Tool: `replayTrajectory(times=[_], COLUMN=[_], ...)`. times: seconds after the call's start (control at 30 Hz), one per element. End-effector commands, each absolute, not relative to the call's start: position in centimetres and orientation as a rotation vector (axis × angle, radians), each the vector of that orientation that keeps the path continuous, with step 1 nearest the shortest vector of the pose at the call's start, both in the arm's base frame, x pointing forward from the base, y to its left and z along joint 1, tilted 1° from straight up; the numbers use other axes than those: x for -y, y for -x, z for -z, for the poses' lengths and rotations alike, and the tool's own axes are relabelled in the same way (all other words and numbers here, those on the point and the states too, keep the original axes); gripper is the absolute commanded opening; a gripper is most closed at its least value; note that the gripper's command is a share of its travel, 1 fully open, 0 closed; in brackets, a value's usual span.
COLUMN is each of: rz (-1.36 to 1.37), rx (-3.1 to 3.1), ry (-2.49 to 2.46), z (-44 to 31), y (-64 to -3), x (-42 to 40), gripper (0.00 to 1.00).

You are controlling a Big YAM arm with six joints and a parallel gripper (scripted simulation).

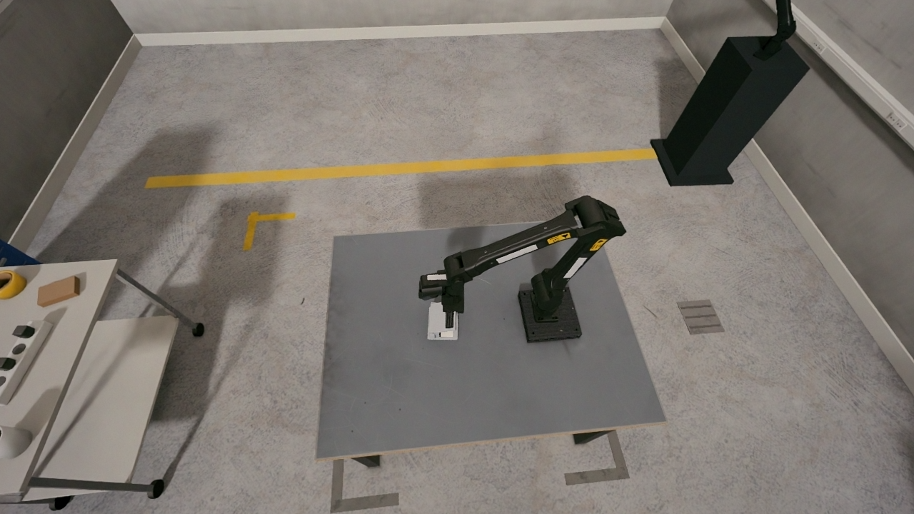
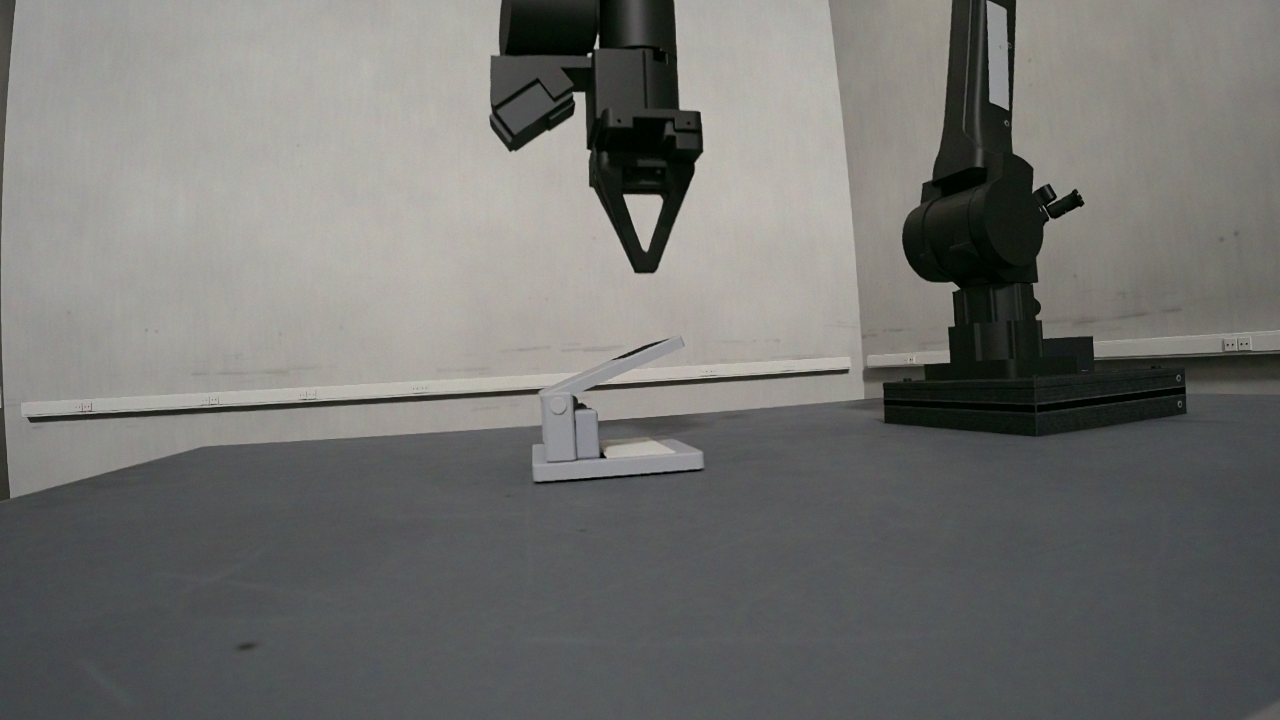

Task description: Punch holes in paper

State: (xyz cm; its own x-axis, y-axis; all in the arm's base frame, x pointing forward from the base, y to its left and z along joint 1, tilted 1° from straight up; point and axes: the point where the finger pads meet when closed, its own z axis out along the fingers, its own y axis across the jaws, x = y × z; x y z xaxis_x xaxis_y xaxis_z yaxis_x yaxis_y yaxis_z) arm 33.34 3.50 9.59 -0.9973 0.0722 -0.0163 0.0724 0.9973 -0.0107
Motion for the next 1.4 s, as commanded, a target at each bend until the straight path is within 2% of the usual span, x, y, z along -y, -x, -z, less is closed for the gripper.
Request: replayTrajectory(times=[0.0,1.37], rz=[0.022,0.024], rx=[-3.146,-3.152], ry=[-0.133,-0.127], z=[-7.8,-5.0], y=[-33.0,-32.3], x=[-3.0,-2.9], gripper=[0.00,0.00])
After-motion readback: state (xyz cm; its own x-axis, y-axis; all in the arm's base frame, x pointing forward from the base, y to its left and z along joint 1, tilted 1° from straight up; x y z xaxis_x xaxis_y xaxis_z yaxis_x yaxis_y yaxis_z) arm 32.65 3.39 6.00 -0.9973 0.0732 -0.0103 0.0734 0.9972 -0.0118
